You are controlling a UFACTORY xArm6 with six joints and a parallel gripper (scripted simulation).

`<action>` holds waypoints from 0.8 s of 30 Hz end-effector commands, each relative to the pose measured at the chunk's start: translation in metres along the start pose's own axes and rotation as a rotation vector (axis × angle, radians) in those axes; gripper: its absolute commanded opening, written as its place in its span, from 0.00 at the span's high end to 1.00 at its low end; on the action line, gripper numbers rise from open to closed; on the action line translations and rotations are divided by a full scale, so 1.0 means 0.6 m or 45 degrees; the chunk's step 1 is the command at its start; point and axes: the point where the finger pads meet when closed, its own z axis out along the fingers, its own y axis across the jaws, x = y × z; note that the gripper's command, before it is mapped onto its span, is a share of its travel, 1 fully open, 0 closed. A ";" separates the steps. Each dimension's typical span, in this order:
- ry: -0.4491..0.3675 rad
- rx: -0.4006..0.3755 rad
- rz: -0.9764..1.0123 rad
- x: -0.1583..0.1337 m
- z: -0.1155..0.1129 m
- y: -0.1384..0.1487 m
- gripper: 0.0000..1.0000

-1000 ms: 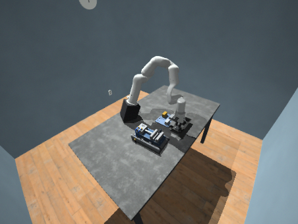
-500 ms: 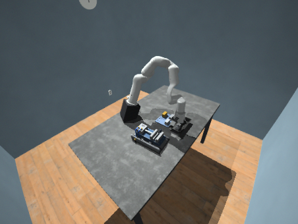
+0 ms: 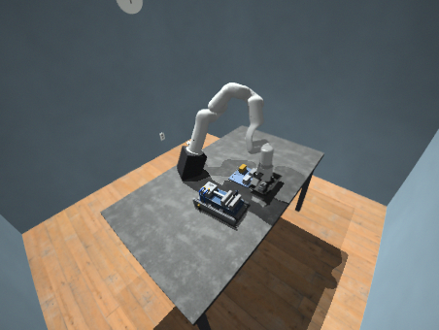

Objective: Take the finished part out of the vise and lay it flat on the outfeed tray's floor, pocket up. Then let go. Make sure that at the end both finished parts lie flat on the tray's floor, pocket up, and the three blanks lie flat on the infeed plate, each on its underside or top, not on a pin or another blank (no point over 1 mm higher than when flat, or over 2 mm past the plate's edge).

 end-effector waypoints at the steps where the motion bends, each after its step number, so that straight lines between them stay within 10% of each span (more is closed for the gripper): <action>1: 0.000 0.005 -0.001 0.000 -0.002 -0.003 0.31; 24: 0.000 0.005 -0.001 0.000 -0.072 -0.002 0.31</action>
